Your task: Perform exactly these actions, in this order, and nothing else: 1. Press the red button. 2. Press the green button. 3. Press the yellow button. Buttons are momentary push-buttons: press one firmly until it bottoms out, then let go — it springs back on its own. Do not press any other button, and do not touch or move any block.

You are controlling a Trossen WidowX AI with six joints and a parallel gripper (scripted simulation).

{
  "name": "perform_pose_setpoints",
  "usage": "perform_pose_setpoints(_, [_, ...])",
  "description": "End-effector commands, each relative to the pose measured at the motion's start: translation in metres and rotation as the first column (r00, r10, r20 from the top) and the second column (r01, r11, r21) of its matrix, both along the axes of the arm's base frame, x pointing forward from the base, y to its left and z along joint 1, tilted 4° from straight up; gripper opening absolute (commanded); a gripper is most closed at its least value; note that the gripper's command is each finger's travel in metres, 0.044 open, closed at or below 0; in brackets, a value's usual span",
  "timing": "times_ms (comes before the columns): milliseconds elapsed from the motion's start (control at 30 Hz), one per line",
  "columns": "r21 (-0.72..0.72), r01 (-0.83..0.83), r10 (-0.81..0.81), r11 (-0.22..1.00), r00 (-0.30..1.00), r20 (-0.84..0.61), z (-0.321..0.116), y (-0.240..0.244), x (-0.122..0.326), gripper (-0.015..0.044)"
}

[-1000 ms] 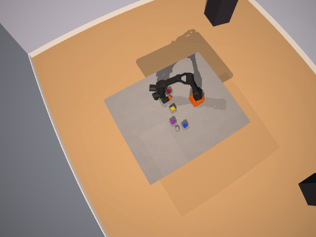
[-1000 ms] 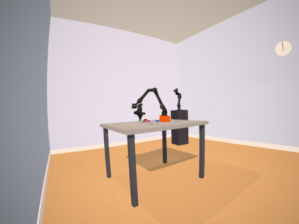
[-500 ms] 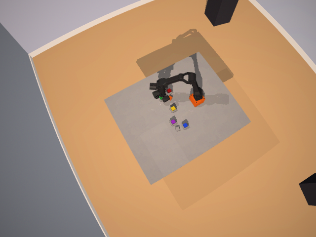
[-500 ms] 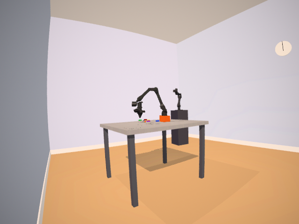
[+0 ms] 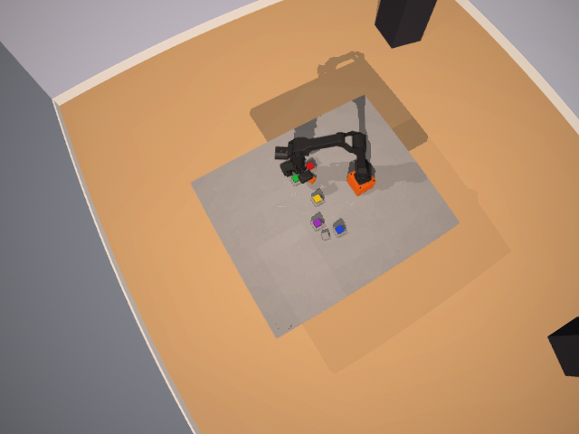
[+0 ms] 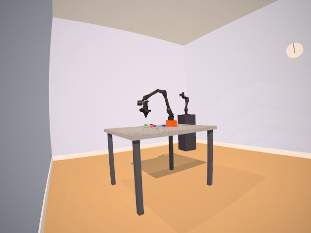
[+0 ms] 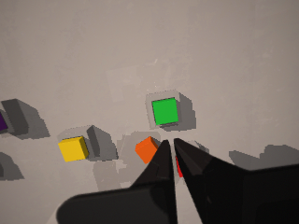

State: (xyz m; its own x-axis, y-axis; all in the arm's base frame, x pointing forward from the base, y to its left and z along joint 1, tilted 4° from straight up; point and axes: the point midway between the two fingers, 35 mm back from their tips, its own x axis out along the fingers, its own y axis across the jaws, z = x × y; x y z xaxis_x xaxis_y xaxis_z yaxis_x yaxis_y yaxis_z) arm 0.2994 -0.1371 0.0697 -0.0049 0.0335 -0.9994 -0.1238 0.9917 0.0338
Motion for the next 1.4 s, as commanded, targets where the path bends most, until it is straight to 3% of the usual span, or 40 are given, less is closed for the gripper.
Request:
perform_pose_setpoints(0, [0.013,-0.012,0.012,1.0,1.0,-0.007,0.006,0.054,-0.011,0.002])
perform_pose_setpoints(200, [0.021,-0.012,0.012,1.0,1.0,-0.01,0.007,0.133,-0.052,0.002])
perform_pose_setpoints(433, [0.021,-0.012,0.012,1.0,1.0,-0.01,0.004,0.135,-0.053,0.002])
perform_pose_setpoints(600, [0.021,-0.012,0.012,1.0,1.0,-0.01,-0.053,0.138,-0.054,0.002])
perform_pose_setpoints(1367, [0.021,-0.012,0.012,1.0,1.0,-0.011,-0.082,0.14,-0.055,0.002])
